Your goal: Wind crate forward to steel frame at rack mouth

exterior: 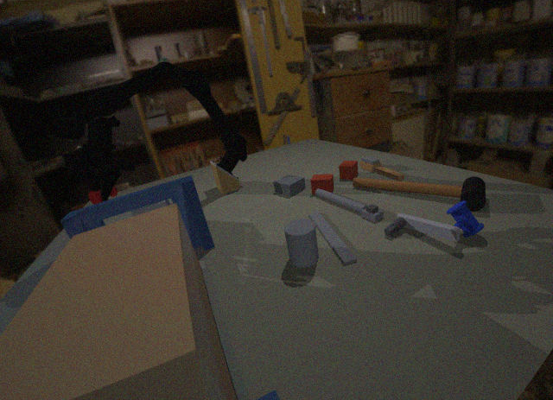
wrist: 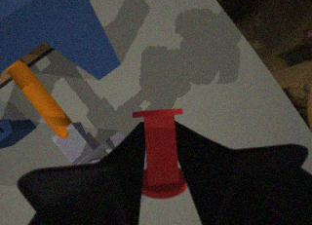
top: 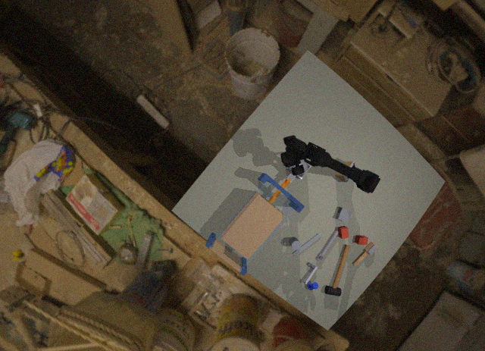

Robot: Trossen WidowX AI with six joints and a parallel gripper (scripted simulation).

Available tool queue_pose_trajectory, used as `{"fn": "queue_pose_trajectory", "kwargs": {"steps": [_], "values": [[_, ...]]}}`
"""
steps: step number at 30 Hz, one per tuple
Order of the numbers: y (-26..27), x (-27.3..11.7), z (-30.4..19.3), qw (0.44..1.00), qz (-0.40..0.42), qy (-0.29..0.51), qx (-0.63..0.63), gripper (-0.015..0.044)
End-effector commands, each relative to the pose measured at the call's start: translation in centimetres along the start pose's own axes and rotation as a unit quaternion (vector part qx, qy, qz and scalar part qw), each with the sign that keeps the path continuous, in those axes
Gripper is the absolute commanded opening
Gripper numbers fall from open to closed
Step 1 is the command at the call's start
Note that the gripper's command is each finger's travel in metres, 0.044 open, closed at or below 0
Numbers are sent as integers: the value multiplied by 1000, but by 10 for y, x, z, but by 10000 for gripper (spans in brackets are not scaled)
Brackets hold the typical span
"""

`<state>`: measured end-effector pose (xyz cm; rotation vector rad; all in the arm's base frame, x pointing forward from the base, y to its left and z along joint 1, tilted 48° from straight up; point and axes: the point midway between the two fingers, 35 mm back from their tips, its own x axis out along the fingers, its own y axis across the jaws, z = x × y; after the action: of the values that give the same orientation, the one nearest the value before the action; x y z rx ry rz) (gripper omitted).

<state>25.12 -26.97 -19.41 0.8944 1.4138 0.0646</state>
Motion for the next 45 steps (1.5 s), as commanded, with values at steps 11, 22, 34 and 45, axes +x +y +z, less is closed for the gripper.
{"fn": "queue_pose_trajectory", "kwargs": {"steps": [11, 22, 34, 45], "values": [[38, 13, 21, 1000, 19, -5, -22, 0], [54, 15, 25, 1000, 20, -5, -22, 0], [71, 16, 27, 1000, 21, -5, -22, 0], [88, 15, 27, 1000, 21, -4, -22, 0]]}}
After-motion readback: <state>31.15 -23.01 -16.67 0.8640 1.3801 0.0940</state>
